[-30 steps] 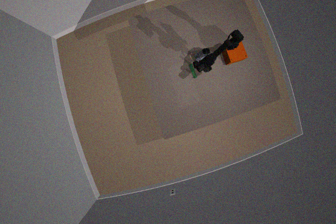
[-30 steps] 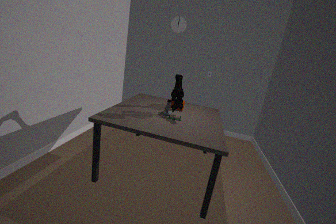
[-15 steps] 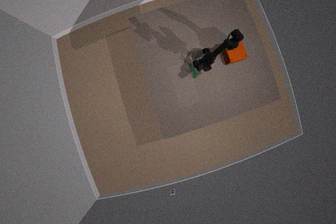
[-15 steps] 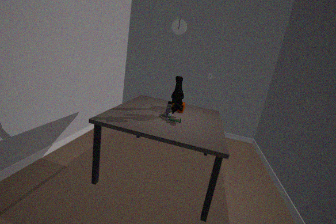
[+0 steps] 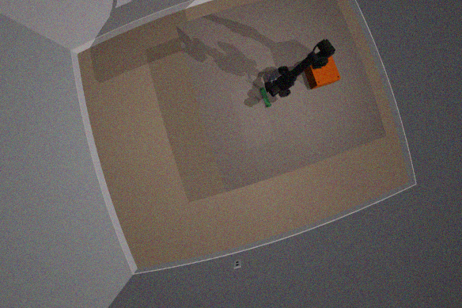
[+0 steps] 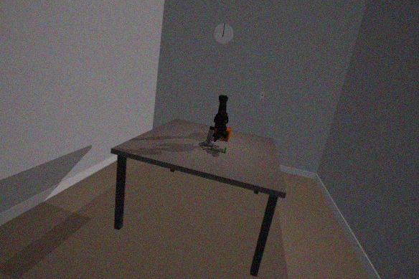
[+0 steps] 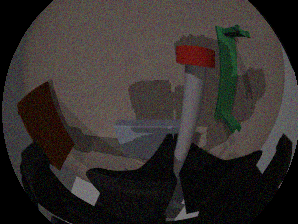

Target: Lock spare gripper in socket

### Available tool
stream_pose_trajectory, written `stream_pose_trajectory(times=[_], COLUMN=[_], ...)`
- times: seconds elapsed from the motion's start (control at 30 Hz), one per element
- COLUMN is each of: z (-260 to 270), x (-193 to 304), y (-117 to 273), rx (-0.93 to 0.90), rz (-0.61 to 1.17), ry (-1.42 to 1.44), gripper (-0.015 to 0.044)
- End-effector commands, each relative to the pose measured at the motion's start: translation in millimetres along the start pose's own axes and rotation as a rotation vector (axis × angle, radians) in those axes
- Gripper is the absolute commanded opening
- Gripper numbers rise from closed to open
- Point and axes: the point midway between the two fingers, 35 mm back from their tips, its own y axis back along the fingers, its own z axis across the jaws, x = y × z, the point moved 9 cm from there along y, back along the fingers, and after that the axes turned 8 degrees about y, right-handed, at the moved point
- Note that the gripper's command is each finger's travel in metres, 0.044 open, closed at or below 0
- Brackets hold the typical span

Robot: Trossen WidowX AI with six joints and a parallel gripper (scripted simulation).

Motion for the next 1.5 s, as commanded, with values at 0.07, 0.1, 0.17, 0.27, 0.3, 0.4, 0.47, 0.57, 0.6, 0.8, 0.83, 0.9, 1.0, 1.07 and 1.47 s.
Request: stream_pose_trajectory(times=[0.07,0.1,0.17,0.27,0.3,0.4,0.47,0.57,0.6,0.8,0.83,0.9,1.0,1.07,1.47], z=[0.0,0.1,0.1,0.4,0.4,0.4,0.5,0.5,0.6,0.6,0.6,0.6,0.6,0.4,-1.5], x=[3.7,4.4,4.7,6.9,7.2,7.5,9.0,9.3,7.7,7.7,7.7,7.7,7.3,5.6,-4.9], y=[-1.0,-1.2,-1.3,-1.9,-1.9,-2.0,-2.4,-2.5,-2.0,-2.0,-2.0,-2.0,-1.1,2.6,29.5], rx=[0.001,0.0,0.0,-0.001,-0.001,-0.001,-0.002,-0.002,-0.003,-0.003,-0.003,-0.003,-0.003,-0.003,-0.004], rz=[0.003,0.003,0.003,0.002,0.002,0.002,0.002,0.002,-0.001,-0.001,-0.001,-0.001,-0.001,-0.002,0.002], ry=[0.002,0.002,0.002,0.003,0.003,0.003,0.003,0.003,0.001,0.001,0.001,0.001,0.001,0.001,0.004], gripper=[0.0,0.0,0.0,0.0,0.0,0.0,0.0,0.0,0.0026,0.0184,0.02,0.02,0.02,0.02,0.02])
